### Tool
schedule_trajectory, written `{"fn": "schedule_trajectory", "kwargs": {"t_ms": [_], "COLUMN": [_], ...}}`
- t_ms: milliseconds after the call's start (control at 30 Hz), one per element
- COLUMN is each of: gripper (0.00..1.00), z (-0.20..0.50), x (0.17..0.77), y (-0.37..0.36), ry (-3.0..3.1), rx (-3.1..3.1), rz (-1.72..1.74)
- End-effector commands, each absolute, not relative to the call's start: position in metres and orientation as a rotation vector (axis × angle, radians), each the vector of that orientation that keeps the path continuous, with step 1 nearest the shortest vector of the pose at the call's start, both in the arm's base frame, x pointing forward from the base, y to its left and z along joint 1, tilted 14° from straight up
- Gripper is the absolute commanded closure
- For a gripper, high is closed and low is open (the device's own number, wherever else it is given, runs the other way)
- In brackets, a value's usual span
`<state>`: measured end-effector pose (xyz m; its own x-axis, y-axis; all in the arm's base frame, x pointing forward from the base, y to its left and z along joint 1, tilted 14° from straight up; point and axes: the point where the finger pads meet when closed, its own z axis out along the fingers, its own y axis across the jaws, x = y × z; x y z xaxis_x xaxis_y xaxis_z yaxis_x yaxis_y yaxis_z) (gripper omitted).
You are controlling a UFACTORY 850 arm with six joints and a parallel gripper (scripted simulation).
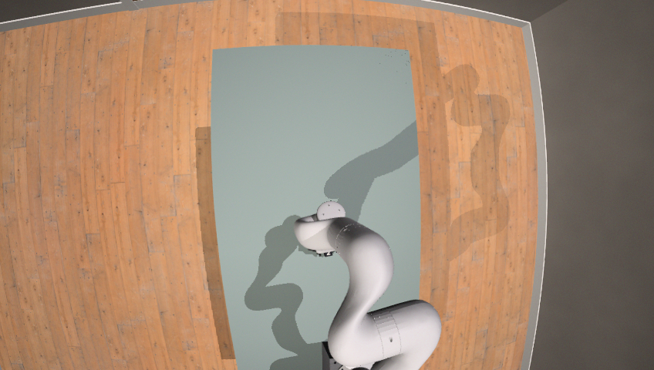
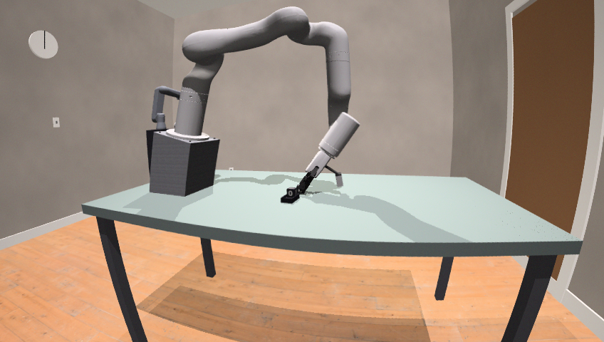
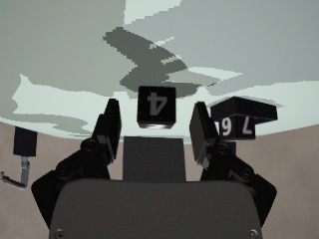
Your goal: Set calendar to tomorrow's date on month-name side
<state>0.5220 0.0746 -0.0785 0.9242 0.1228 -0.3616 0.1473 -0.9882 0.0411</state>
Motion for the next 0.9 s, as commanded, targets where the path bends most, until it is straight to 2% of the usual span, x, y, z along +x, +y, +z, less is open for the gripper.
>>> {"fn": "schedule_trajectory", "kwargs": {"t_ms": [0,467,867], "gripper": [0.31,0.31,0.31], "z": [-0.078,-0.066,-0.028], "x": [0.523,0.520,0.510], "y": [0.075,0.075,0.075], "ry": [0.212,0.212,0.212], "rx": [3.016,3.016,3.016], "rz": [-0.558,-0.558,-0.558]}}
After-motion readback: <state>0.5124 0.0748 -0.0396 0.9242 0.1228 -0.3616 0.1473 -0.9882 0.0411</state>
